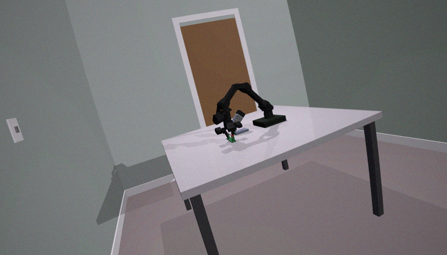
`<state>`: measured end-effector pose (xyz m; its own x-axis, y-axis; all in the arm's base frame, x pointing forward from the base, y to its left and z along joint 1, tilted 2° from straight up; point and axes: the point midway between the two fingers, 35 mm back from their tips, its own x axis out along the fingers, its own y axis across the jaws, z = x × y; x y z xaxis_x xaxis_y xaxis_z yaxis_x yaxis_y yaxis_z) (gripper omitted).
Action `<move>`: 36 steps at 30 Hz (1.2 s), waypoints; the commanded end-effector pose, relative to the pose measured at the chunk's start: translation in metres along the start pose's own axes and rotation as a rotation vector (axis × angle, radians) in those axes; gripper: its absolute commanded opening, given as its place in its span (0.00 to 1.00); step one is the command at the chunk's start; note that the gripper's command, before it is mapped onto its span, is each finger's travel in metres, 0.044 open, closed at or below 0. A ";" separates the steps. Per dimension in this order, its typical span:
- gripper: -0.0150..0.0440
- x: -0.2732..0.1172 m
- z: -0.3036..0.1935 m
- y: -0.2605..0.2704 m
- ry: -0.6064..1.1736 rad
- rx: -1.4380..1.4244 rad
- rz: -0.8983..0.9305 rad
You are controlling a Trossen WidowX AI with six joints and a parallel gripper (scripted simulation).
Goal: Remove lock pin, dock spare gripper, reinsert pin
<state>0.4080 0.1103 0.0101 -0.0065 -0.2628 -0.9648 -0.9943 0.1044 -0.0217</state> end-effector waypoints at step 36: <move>0.25 -0.057 -0.016 -0.001 0.005 -0.005 -0.002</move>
<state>0.4071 0.1106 0.0608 -0.0105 -0.2648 -0.9642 -0.9948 0.1005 -0.0168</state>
